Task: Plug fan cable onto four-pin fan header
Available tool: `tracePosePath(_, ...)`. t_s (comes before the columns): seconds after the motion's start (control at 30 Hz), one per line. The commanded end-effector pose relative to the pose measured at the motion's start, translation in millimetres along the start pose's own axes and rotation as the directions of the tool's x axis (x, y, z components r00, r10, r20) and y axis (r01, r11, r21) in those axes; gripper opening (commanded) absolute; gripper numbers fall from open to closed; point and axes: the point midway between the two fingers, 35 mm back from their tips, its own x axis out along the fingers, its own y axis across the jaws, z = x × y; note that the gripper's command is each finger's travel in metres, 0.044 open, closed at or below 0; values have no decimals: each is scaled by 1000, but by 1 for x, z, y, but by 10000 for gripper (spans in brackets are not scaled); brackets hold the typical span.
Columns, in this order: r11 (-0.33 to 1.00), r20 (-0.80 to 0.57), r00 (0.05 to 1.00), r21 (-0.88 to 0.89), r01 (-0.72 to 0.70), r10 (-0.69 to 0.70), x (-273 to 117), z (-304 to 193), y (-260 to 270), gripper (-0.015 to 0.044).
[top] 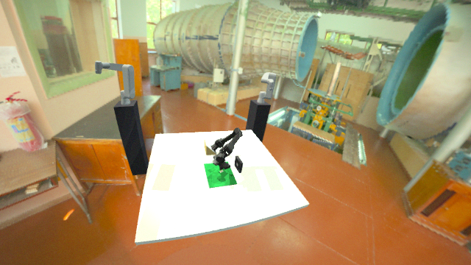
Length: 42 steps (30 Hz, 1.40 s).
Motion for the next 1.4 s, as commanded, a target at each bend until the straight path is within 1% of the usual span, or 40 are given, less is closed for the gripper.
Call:
tracePosePath(0.0,1000,-5,1000,4,-4,4,1,0,0,0)
tracePosePath(1.37,1000,-5,1000,6,-4,4,7,-1,1,0)
